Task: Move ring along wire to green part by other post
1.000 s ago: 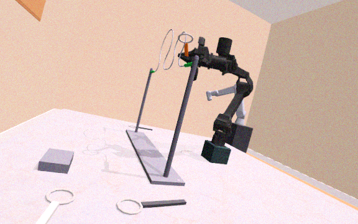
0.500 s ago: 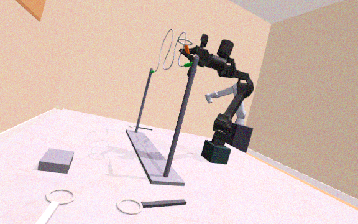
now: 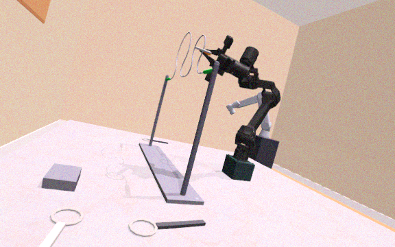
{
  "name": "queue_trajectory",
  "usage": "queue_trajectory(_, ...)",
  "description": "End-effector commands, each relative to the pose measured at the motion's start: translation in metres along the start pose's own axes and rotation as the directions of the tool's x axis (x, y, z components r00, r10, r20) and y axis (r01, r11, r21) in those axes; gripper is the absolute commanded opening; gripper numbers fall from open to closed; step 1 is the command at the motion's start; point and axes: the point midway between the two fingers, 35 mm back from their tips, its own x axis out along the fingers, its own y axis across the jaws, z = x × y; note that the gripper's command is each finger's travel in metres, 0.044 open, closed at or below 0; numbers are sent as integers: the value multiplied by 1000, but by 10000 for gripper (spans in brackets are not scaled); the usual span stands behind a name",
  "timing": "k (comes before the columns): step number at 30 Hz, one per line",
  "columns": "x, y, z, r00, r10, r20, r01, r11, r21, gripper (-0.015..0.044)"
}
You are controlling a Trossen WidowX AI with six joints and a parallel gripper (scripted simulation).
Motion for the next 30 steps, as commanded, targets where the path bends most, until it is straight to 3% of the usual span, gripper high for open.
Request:
queue_trajectory(1,0,-2,0,999,-31,8,32,998,-54,-150)
queue_trajectory(16,1,2,-3,997,-76,20,78,988,-132,-150)
queue_trajectory(30,-2,36,-6,1000,9,-6,-9,1000,20,-150)
